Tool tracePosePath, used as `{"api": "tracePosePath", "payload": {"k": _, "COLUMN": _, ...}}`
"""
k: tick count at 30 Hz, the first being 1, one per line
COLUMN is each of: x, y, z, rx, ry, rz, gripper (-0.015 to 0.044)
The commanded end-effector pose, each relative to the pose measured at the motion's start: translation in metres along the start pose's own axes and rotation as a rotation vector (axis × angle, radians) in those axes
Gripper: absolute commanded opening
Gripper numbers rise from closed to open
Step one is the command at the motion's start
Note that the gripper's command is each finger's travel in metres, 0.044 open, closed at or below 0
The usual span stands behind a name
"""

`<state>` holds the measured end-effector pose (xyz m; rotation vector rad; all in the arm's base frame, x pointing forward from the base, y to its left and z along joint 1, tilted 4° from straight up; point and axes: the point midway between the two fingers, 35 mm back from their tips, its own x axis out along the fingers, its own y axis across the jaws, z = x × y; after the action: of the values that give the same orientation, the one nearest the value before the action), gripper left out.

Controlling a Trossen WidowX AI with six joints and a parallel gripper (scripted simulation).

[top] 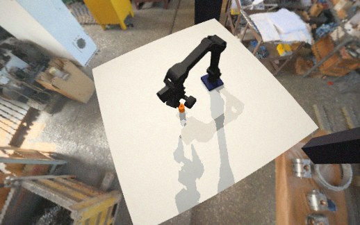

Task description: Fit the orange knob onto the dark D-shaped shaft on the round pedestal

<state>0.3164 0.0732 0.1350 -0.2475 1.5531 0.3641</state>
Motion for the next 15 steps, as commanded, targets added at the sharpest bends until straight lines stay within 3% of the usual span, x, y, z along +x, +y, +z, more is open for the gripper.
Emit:
{"api": "tracePosePath", "payload": {"k": 1, "x": 0.000, "y": 0.000, "z": -0.001, "rx": 0.519, "ry": -0.004, "rz": -0.007, "gripper": 0.0440}}
{"api": "tracePosePath", "payload": {"k": 12, "x": 0.000, "y": 0.000, "z": -0.001, "rx": 0.519, "ry": -0.004, "rz": -0.007, "gripper": 0.0440}}
{"api": "tracePosePath", "payload": {"k": 15, "x": 0.017, "y": 0.000, "z": 0.000, "rx": 0.519, "ry": -0.004, "rz": -0.007, "gripper": 0.0440}}
